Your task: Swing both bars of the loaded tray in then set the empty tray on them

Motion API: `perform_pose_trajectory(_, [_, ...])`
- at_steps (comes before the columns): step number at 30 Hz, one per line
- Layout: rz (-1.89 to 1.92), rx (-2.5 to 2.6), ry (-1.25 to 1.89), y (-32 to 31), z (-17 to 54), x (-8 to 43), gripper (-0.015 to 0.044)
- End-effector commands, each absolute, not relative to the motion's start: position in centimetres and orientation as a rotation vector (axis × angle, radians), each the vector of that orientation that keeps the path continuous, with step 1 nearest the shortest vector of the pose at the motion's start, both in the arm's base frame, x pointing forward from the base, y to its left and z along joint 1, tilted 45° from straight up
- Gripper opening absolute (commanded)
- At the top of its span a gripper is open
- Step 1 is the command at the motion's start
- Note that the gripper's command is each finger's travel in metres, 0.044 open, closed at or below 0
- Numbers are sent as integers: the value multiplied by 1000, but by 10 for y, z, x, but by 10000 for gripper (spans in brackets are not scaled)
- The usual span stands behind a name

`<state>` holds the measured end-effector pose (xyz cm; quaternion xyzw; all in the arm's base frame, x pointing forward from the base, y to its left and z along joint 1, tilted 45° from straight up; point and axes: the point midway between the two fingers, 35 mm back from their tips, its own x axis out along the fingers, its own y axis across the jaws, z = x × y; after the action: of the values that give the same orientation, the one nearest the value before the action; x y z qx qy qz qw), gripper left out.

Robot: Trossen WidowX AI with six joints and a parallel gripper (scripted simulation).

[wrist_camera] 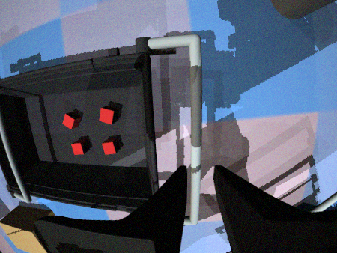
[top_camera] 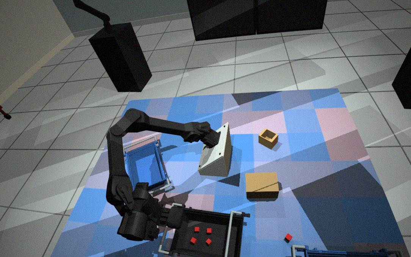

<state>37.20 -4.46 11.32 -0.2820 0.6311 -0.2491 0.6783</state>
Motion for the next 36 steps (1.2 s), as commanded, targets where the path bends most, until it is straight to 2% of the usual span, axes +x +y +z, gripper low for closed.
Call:
perform_pose_trajectory(1, [-562, -648, 1421, -50, 107, 374, 85])
perform_pose_trajectory(19, [-564, -650, 1420, -87, 71, 377, 85])
perform_pose_trajectory(36, [-562, -648, 1421, -37, 70, 374, 85])
